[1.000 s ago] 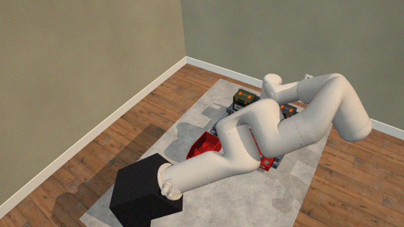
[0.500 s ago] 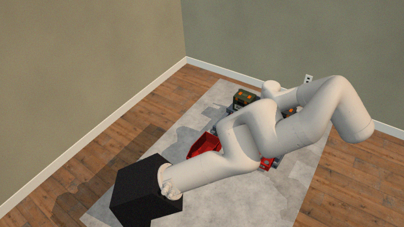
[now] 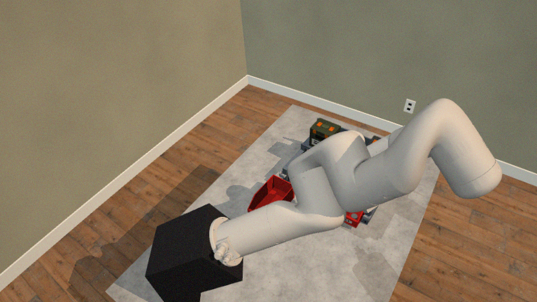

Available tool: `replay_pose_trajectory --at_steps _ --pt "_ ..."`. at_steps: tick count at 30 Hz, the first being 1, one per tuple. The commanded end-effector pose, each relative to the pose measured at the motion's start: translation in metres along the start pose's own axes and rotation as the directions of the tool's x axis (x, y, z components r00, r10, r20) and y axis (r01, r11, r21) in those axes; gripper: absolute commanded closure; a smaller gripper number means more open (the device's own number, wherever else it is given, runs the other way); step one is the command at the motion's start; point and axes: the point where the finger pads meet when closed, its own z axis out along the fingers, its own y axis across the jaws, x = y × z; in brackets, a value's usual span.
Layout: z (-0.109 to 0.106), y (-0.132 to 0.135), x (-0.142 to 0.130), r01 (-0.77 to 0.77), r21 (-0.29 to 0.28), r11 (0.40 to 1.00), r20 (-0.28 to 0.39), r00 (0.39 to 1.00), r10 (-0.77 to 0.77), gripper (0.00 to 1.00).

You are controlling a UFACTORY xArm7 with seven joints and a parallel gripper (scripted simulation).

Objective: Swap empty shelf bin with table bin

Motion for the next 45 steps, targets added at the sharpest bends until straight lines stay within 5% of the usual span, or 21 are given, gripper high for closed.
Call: replay_pose_trajectory --at_steps 1,6,45 --pt "-0.0005 0.0104 0.006 0.27 0.007 0.963 0.054 0.961 -0.27 1.0" --pt "-0.0004 0.0125 0.0066 0.369 0.013 0.929 0.07 0.927 -0.369 1.0" --pt "-0.0002 0.0126 0.0066 0.37 0.013 0.929 0.07 0.926 -0.37 1.0"
